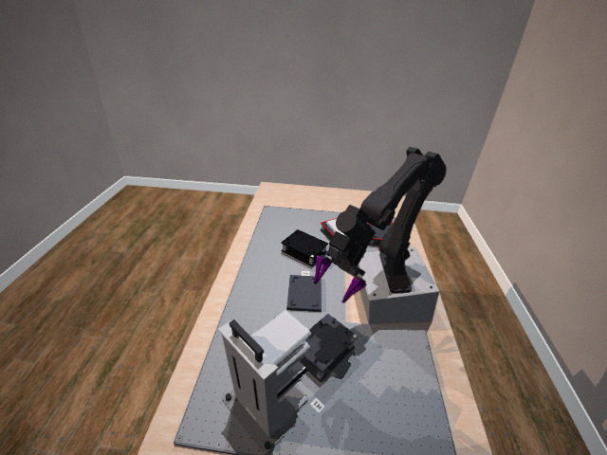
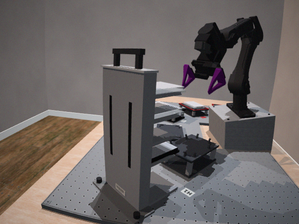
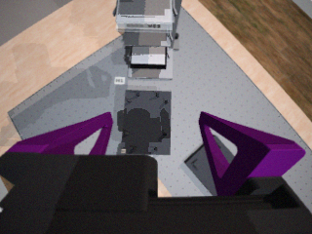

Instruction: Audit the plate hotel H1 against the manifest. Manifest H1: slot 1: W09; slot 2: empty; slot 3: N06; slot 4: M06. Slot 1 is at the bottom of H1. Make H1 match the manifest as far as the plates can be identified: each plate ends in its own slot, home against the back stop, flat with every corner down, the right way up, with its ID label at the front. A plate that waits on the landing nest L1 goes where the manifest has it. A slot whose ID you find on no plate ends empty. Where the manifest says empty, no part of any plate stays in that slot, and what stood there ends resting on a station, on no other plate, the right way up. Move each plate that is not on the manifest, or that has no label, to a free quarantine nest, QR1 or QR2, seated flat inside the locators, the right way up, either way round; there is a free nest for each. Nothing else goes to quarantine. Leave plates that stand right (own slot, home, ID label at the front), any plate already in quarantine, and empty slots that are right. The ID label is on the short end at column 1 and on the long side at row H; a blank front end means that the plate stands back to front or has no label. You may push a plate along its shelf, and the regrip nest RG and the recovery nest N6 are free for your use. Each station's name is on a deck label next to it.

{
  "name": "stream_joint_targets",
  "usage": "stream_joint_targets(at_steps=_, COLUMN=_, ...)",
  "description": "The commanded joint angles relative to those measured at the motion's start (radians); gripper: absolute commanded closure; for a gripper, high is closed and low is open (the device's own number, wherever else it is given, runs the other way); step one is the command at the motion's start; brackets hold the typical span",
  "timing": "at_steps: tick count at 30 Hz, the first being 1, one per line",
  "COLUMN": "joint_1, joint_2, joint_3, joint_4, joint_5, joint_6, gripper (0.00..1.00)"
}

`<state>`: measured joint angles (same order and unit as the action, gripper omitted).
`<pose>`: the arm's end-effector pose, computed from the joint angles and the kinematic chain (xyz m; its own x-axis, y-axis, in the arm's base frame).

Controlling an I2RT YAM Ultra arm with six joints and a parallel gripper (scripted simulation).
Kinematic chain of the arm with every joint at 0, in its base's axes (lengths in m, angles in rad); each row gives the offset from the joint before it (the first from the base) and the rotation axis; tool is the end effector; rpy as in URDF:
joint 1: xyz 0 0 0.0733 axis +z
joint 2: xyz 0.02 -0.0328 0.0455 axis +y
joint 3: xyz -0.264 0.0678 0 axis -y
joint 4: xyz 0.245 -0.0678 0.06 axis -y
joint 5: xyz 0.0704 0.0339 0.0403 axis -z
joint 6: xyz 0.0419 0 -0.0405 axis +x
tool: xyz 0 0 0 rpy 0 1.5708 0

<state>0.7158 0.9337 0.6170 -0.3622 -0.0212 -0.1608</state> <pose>0.1509 0.1339 0.2411 -0.3607 -0.5258 -0.7704 -0.7358 0.6680 -0.1115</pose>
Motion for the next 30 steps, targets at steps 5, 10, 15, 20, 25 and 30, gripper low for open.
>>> stream_joint_targets(at_steps=5, joint_1=0.127, joint_2=0.019, joint_3=0.008, joint_4=0.035, joint_5=0.122, joint_6=0.104, gripper=0.0)
stream_joint_targets(at_steps=10, joint_1=0.158, joint_2=0.028, joint_3=0.011, joint_4=0.039, joint_5=0.147, joint_6=0.123, gripper=0.0)
stream_joint_targets(at_steps=15, joint_1=0.154, joint_2=0.035, joint_3=-0.013, joint_4=0.07, joint_5=0.144, joint_6=0.12, gripper=0.0)
stream_joint_targets(at_steps=20, joint_1=0.143, joint_2=0.059, joint_3=-0.069, joint_4=0.152, joint_5=0.135, joint_6=0.114, gripper=0.0)
stream_joint_targets(at_steps=25, joint_1=0.133, joint_2=0.092, joint_3=-0.123, joint_4=0.239, joint_5=0.127, joint_6=0.107, gripper=0.0)
stream_joint_targets(at_steps=30, joint_1=0.127, joint_2=0.116, joint_3=-0.154, joint_4=0.294, joint_5=0.122, joint_6=0.103, gripper=0.0)
